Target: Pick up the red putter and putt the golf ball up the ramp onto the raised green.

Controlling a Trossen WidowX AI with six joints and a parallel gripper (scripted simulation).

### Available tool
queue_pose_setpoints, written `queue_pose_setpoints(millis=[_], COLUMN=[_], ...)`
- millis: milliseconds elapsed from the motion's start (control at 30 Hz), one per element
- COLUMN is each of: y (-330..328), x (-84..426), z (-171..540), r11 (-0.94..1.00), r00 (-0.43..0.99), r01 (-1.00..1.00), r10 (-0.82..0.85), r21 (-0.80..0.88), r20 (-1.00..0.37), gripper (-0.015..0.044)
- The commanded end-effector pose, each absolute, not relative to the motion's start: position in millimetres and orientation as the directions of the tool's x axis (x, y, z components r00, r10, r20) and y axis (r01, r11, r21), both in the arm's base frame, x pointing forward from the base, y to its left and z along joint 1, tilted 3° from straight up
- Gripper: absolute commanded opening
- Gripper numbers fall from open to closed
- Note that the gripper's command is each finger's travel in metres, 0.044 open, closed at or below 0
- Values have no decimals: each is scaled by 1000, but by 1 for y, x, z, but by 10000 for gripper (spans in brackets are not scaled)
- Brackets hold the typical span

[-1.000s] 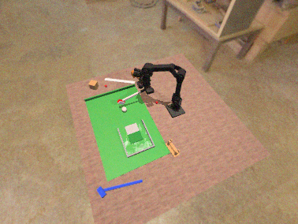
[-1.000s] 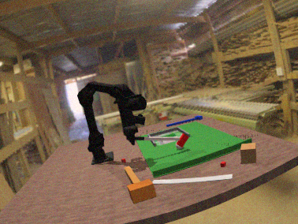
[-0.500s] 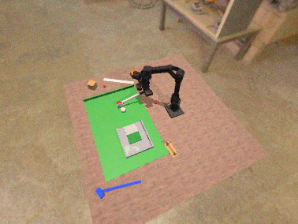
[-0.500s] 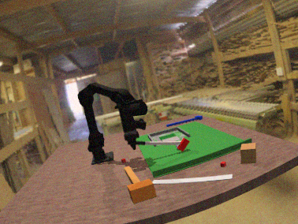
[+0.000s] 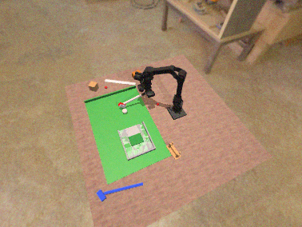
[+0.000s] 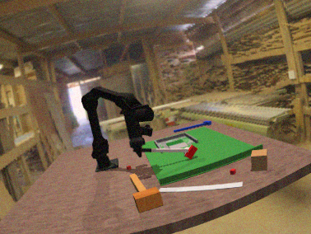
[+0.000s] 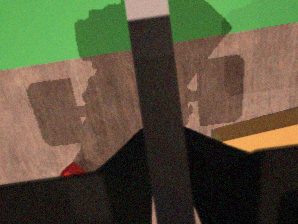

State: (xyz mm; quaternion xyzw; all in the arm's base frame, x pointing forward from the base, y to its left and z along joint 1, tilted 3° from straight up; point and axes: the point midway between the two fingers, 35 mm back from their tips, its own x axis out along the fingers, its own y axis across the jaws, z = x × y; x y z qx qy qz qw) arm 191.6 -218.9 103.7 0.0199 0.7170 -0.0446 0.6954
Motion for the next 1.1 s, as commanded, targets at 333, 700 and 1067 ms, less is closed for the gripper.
queue_pose_setpoints(millis=[333, 700, 1067], y=[-244, -149, -109], x=[189, 207, 204], z=[103, 102, 108], r11=[995, 995, 996], r00=[-31, -26, -25], r01=[93, 89, 88], r10=[-36, -31, -29], r21=[-39, -33, -31], r20=[-999, -999, -999], gripper=[0, 0, 0])
